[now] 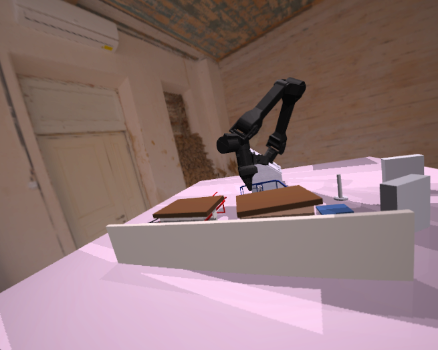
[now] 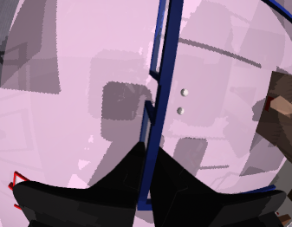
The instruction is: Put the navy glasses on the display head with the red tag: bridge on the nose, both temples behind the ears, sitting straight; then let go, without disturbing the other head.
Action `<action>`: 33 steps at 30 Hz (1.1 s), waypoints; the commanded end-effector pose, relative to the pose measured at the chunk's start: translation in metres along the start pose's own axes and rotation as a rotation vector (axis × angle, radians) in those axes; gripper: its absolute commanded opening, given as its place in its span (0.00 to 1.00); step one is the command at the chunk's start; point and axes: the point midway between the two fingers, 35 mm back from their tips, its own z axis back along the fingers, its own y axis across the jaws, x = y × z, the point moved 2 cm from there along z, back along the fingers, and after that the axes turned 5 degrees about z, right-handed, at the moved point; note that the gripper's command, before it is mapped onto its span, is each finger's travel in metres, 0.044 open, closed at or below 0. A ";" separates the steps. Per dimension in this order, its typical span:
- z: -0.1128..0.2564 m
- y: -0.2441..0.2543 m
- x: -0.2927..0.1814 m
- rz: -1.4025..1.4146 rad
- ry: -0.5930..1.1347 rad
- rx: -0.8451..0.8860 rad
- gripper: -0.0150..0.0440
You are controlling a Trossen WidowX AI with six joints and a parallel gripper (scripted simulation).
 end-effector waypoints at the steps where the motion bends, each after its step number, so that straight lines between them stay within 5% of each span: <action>1: 0.001 -0.008 -0.002 0.002 0.003 -0.012 0.25; 33: -0.001 -0.055 -0.005 0.003 0.002 -0.014 0.25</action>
